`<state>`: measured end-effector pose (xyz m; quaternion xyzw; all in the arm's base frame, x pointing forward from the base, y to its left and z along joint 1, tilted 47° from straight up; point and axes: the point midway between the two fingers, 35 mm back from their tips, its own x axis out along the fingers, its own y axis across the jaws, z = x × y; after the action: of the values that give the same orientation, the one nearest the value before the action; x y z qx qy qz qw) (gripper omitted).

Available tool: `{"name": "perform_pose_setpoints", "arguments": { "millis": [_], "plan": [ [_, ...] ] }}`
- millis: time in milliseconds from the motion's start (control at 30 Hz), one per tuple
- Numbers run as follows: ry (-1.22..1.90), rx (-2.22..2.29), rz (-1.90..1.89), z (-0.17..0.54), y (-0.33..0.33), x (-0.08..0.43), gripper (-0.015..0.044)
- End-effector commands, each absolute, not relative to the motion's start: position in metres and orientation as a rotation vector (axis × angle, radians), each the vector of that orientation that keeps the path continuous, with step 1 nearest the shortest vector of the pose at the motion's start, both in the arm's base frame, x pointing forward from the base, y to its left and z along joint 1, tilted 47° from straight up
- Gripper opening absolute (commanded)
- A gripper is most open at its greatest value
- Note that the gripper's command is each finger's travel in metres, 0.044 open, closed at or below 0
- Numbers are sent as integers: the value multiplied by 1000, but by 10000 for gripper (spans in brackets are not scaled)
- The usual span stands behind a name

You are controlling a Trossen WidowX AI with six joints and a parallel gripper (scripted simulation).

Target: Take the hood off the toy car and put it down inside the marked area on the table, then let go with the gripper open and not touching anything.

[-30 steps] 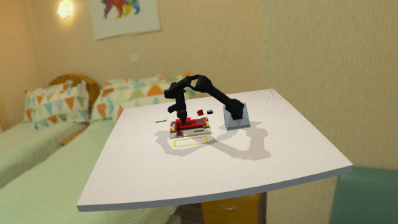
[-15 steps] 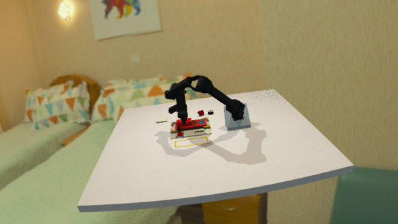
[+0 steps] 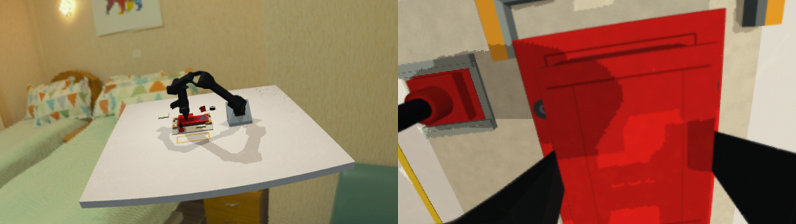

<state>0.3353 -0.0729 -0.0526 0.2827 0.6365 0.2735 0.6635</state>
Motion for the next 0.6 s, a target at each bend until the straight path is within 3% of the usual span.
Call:
{"name": "perform_pose_setpoints", "arguments": {
  "millis": [0,567],
  "plan": [
    [1433,633,615,-50,-77,336,0],
    [1434,633,614,-42,-86,335,0]
  ]
}}
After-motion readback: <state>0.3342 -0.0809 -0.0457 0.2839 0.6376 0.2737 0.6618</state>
